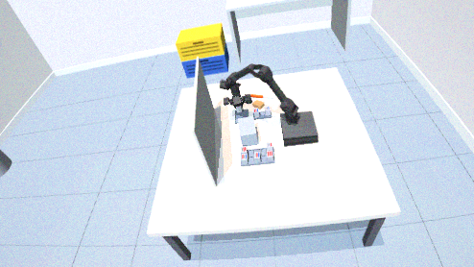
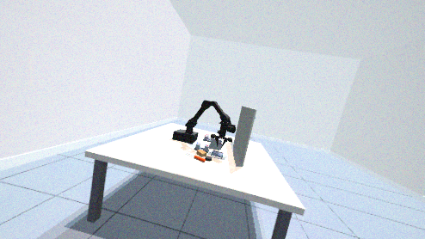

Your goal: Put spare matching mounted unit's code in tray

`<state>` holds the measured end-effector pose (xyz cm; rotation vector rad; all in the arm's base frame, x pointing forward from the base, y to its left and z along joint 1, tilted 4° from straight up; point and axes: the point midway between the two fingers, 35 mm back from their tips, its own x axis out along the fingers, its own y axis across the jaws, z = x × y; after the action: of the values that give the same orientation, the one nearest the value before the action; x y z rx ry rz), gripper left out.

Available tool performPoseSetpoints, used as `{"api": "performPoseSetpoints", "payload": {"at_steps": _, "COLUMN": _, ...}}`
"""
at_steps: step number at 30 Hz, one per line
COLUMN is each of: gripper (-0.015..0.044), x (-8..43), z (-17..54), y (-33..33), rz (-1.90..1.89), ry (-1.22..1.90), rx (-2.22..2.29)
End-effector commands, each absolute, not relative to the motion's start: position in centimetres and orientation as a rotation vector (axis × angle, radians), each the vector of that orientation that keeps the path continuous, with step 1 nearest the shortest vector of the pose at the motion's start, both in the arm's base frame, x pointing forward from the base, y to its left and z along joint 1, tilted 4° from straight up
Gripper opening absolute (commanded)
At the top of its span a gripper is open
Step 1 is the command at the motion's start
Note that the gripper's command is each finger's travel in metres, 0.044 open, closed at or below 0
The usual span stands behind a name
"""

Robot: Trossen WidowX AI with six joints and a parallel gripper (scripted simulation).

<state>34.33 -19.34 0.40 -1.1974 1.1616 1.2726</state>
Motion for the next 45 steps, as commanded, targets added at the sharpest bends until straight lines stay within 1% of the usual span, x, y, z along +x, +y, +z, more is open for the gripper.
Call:
{"api": "performPoseSetpoints", "payload": {"at_steps": 1, "gripper": 0.0, "x": 34.2, "z": 0.0, "y": -19.3, "rz": 1.273, "ry": 1.163, "rx": -1.194}}
{"api": "performPoseSetpoints", "payload": {"at_steps": 45, "gripper": 0.0, "x": 33.5, "z": -4.2, "y": -18.6, "rz": 1.273, "ry": 1.163, "rx": -1.193}}
